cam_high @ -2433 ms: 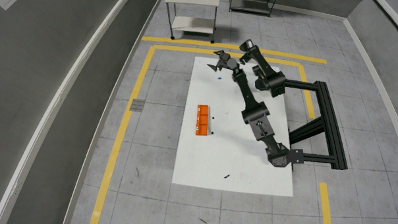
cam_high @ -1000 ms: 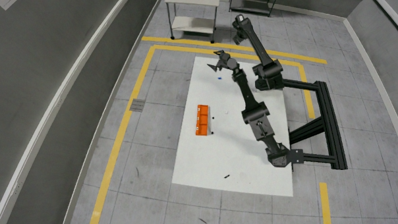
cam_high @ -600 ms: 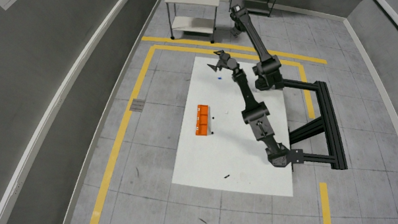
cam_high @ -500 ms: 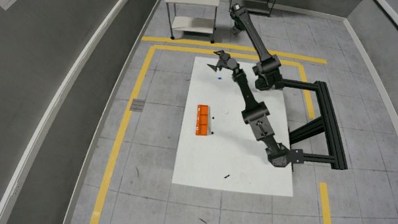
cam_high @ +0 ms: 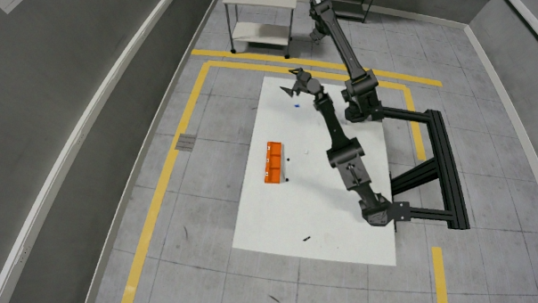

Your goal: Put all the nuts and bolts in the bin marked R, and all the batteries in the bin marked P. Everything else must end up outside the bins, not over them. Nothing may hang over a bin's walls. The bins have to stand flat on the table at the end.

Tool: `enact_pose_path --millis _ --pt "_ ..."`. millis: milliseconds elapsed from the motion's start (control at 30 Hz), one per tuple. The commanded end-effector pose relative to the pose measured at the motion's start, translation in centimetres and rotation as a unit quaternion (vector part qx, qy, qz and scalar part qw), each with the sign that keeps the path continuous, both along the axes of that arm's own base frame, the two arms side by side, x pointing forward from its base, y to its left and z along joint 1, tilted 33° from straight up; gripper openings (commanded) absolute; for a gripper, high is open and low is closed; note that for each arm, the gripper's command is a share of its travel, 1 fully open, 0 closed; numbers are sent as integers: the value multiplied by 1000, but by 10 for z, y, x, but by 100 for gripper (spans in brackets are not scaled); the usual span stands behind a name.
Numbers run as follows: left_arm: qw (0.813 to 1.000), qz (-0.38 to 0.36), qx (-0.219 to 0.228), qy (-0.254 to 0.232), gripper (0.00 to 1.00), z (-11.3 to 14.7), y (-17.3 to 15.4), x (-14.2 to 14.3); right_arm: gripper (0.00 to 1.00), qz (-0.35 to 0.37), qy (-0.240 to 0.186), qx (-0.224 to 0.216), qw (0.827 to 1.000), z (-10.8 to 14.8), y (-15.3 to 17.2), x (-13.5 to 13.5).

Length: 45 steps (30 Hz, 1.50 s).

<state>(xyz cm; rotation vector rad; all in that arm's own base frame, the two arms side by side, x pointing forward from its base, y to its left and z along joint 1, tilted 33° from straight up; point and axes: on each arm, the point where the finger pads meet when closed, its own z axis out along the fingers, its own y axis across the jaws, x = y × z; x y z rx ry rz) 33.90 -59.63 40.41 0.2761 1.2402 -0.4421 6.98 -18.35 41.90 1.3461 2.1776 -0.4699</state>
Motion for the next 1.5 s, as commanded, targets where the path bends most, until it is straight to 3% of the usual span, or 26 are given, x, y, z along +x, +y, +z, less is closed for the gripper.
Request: enact_pose_path --millis 0,1067,1467 --pt "1000 -2 -5 -2 100 7 0 -3 100 -17 -6 -10 1000 21 0 -5" --pt "1000 -2 -5 -2 100 7 0 -3 100 -2 -4 -9 1000 27 4 0" --pt "1000 -2 -5 -2 100 7 0 -3 100 64 -4 -9 998 27 15 23"
